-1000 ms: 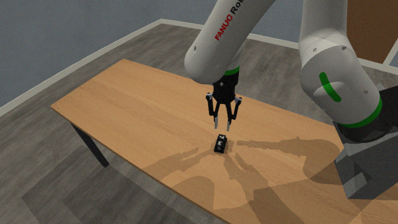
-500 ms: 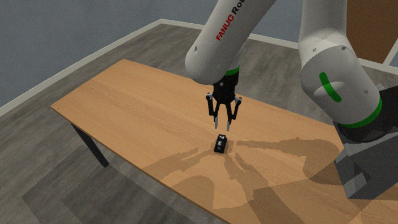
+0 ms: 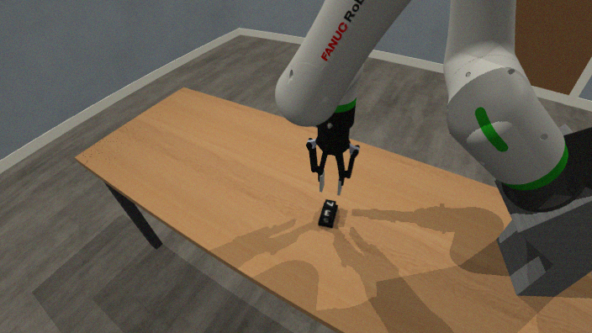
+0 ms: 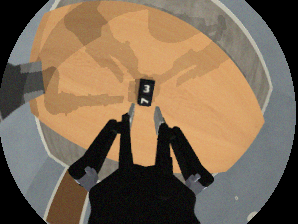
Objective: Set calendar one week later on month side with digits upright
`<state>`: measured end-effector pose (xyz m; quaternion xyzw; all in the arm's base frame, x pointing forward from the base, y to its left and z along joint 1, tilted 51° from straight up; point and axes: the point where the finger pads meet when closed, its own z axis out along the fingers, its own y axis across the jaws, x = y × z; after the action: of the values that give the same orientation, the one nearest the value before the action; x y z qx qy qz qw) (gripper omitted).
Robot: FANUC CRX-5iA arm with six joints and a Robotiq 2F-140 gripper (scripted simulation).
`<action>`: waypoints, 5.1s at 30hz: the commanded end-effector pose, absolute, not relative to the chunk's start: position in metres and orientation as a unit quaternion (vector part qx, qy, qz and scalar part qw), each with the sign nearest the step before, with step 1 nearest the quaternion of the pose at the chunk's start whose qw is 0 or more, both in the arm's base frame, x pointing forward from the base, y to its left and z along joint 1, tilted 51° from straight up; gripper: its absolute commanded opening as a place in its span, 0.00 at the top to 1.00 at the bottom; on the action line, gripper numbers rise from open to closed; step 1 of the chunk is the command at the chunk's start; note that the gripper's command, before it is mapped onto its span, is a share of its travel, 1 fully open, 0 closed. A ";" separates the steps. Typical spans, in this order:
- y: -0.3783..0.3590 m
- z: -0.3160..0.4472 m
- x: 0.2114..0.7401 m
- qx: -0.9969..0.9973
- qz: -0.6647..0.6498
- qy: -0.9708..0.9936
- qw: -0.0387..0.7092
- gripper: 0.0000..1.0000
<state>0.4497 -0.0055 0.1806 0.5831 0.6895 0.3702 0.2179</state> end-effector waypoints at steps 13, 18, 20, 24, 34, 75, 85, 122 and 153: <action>-0.002 0.174 0.457 0.583 0.370 0.689 0.218 0.71; -0.001 0.170 0.461 0.583 0.370 0.689 0.218 0.71; 0.000 0.170 0.463 0.583 0.370 0.689 0.218 0.71; 0.002 0.166 0.467 0.583 0.370 0.689 0.218 0.71; 0.006 0.156 0.478 0.583 0.370 0.689 0.218 0.71; 0.010 0.149 0.486 0.583 0.370 0.689 0.218 0.71; 0.010 0.149 0.486 0.583 0.370 0.689 0.218 0.71; 0.017 0.130 0.508 0.583 0.370 0.689 0.218 0.71; 0.017 0.130 0.508 0.583 0.370 0.689 0.218 0.71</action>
<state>0.5084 0.0174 0.1297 0.5833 0.6894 0.3699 0.2181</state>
